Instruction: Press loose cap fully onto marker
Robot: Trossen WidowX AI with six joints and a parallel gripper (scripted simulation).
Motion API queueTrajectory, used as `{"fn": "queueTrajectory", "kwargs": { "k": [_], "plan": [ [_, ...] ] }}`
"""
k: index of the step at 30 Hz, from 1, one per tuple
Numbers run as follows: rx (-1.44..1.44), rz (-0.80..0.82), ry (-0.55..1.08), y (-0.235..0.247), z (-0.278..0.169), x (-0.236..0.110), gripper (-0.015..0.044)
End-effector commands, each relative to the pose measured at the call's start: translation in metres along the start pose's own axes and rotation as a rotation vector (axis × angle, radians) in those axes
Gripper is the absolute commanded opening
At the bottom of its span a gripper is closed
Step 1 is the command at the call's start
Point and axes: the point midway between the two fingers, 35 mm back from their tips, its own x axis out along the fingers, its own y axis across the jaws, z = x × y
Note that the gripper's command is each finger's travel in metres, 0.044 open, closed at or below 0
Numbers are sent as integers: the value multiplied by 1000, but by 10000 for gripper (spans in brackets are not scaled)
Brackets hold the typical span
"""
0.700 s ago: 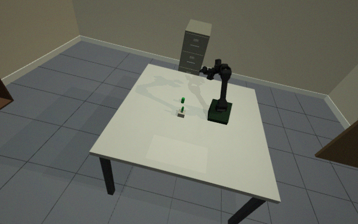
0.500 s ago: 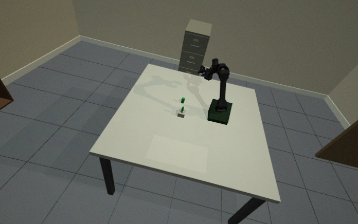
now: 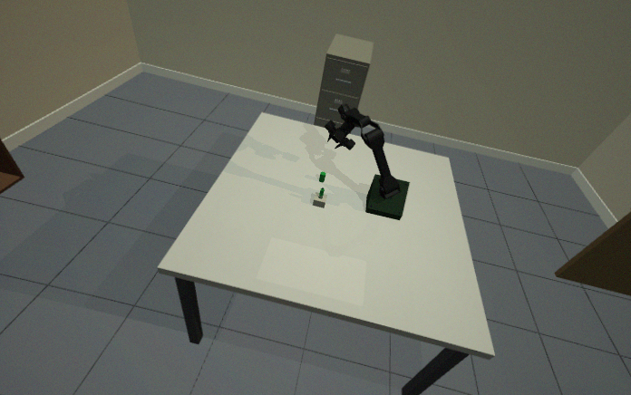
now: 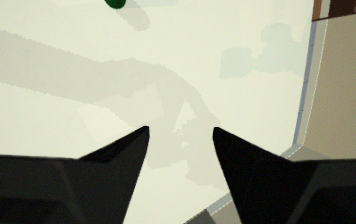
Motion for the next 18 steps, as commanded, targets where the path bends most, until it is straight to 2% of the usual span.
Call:
{"fn": "queueTrajectory", "kwargs": {
  "k": [1, 8, 18],
  "plan": [
    [259, 203, 27, 3, 68, 16, 251],
    [525, 402, 133, 22, 139, 25, 251],
    [530, 405, 135, 30, 144, 22, 251]
  ]
}}
